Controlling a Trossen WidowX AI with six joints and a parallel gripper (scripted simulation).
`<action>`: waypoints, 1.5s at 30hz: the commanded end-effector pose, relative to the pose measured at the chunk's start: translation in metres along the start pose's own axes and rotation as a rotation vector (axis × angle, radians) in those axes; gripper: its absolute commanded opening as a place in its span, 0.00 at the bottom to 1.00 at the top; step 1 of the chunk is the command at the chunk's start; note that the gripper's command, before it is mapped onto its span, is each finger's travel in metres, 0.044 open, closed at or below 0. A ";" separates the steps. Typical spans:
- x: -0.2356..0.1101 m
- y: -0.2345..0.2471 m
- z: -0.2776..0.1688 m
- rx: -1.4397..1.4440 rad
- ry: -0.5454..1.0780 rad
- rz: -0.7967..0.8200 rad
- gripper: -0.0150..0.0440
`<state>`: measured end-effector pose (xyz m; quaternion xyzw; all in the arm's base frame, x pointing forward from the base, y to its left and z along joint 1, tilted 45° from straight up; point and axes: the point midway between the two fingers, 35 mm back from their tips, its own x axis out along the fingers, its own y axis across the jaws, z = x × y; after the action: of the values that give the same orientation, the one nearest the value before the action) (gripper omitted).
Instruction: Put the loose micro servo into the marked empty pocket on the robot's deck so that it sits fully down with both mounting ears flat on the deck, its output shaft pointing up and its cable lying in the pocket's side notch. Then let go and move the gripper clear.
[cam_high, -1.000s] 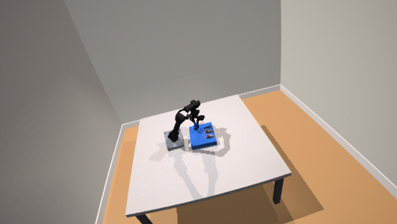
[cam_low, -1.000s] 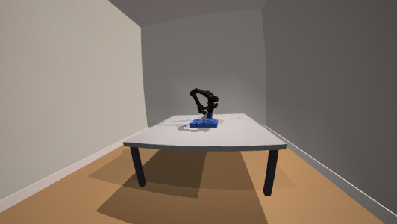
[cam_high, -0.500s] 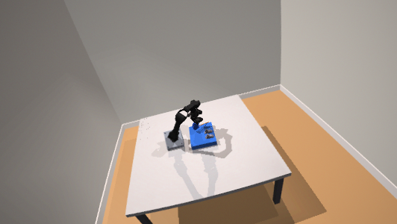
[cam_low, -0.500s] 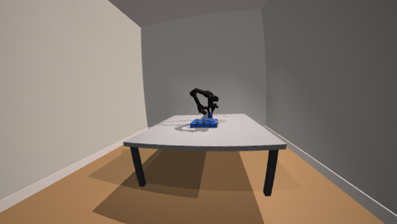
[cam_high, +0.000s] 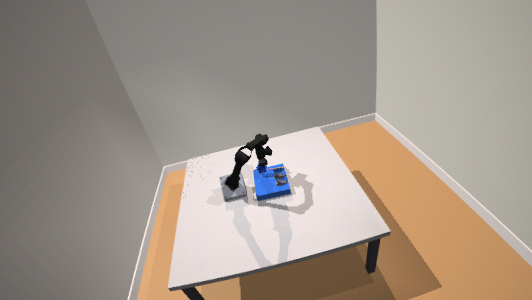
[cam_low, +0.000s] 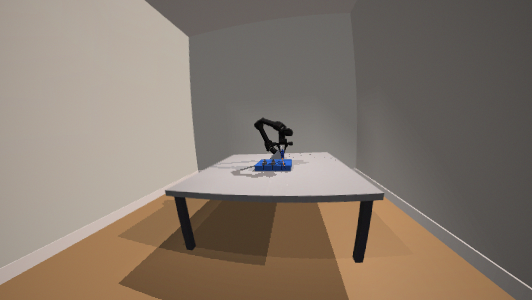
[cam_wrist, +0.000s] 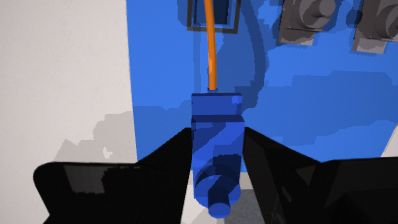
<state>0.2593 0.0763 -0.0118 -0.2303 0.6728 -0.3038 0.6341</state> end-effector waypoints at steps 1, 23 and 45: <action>-0.002 0.002 0.001 0.072 -0.004 0.008 0.25; -0.003 -0.003 0.063 0.074 -0.006 0.008 0.25; 0.002 -0.007 0.111 0.076 -0.008 0.007 0.25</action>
<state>0.3654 0.0580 -0.0080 -0.2039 0.6616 -0.3277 0.6429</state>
